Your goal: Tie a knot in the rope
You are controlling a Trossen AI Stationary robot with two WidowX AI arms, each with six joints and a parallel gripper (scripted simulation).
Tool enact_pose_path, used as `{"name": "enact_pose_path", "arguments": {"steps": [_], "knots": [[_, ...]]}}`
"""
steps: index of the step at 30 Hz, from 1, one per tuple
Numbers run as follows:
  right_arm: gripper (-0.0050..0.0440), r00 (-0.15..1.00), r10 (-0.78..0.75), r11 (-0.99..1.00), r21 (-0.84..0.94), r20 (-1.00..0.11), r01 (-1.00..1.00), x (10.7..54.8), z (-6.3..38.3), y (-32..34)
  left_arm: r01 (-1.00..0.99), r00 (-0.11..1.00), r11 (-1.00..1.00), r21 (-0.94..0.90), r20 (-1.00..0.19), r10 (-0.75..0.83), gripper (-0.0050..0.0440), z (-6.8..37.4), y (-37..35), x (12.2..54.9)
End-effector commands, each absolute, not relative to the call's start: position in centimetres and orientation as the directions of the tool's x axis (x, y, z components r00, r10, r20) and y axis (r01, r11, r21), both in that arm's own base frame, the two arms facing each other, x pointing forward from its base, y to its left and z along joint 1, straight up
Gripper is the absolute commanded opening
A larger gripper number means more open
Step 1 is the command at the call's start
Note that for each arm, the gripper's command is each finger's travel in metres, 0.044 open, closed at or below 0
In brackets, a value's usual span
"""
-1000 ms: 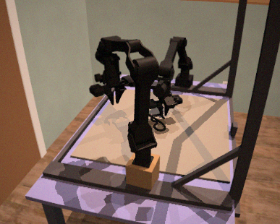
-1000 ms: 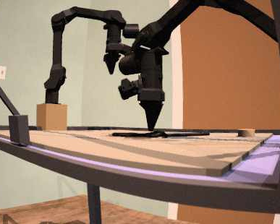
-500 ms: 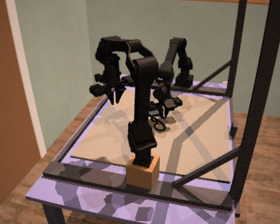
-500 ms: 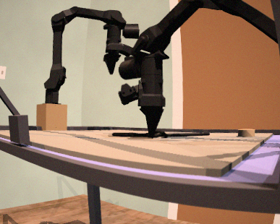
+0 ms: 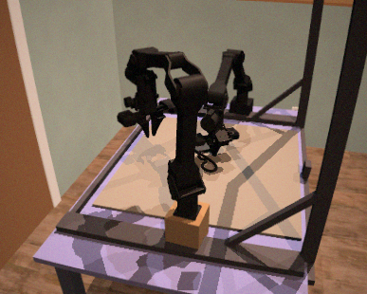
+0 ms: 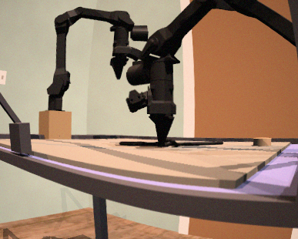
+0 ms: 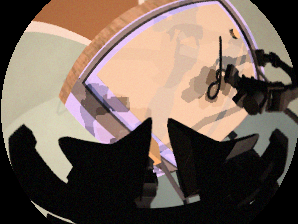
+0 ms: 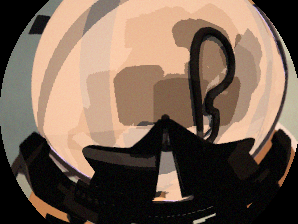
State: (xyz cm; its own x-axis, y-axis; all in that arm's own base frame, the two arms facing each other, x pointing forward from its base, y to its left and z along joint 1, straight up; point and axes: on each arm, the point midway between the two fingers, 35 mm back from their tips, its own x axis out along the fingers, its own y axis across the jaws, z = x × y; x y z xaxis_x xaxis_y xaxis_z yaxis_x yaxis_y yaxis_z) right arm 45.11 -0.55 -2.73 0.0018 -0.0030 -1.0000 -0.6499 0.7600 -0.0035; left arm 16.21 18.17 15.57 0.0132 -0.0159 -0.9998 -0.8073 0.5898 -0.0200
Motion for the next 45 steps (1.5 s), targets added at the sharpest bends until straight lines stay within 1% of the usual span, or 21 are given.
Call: {"name": "enact_pose_path", "arguments": {"steps": [1,12,15,20,22,24,29,37,39,41,45], "knots": [[0.0020,0.032,0.000,0.759,-0.021,-0.999,-0.651,45.63,-1.68,-0.53,-0.805,0.026,0.593,-0.023,-1.000,-0.004,0.0085,16.03,18.19,16.25],[0.0020,0.032,0.000,0.759,-0.021,-0.999,-0.651,45.63,-1.68,-0.53,-0.805,0.026,0.593,-0.023,-1.000,-0.004,0.0085,16.03,18.19,16.25],[0.0020,0.032,0.000,0.798,-0.019,-0.999,-0.602,45.63,-1.66,-0.53,-0.805,0.026,0.593,-0.023,-1.000,-0.004,0.0085,16.03,18.19,16.25],[0.0020,0.032,0.000,0.942,-0.011,-0.999,-0.335,45.63,-1.59,-0.53,-0.805,0.026,0.593,-0.023,-1.000,-0.004,0.0085,16.03,18.19,16.25],[0.0020,0.032,0.000,0.942,-0.011,-0.999,-0.335,45.63,-1.59,-0.53,-0.805,0.026,0.593,-0.023,-1.000,-0.004,0.0085,16.03,18.19,16.25],[0.0020,0.032,0.000,0.983,-0.006,-0.999,-0.183,45.63,-1.57,-0.53,-0.805,0.026,0.593,-0.023,-1.000,-0.004,0.0085,16.03,18.19,16.25],[0.0020,0.032,0.000,0.999,0.001,-0.999,0.053,45.63,-1.52,-0.53,-0.805,0.026,0.593,-0.023,-1.000,-0.004,0.0085,16.03,18.19,16.25],[0.0020,0.032,0.000,0.908,0.013,-0.999,0.420,45.62,-1.44,-0.54,-0.805,0.026,0.593,-0.023,-1.000,-0.004,0.0085,16.03,18.19,16.25],[0.0020,0.032,0.000,0.908,0.013,-0.999,0.420,45.62,-1.44,-0.54,-0.805,0.026,0.593,-0.023,-1.000,-0.004,0.0085,16.03,18.19,16.25],[0.0020,0.032,0.000,0.831,0.017,-0.999,0.556,45.62,-1.42,-0.54,-0.805,0.026,0.593,-0.023,-1.000,-0.004,0.0085,16.03,18.19,16.25],[0.0020,0.032,0.000,0.711,0.022,-0.999,0.703,45.62,-1.39,-0.54,-0.805,0.026,0.593,-0.023,-1.000,-0.004,0.0085,16.03,18.19,16.25]]}}
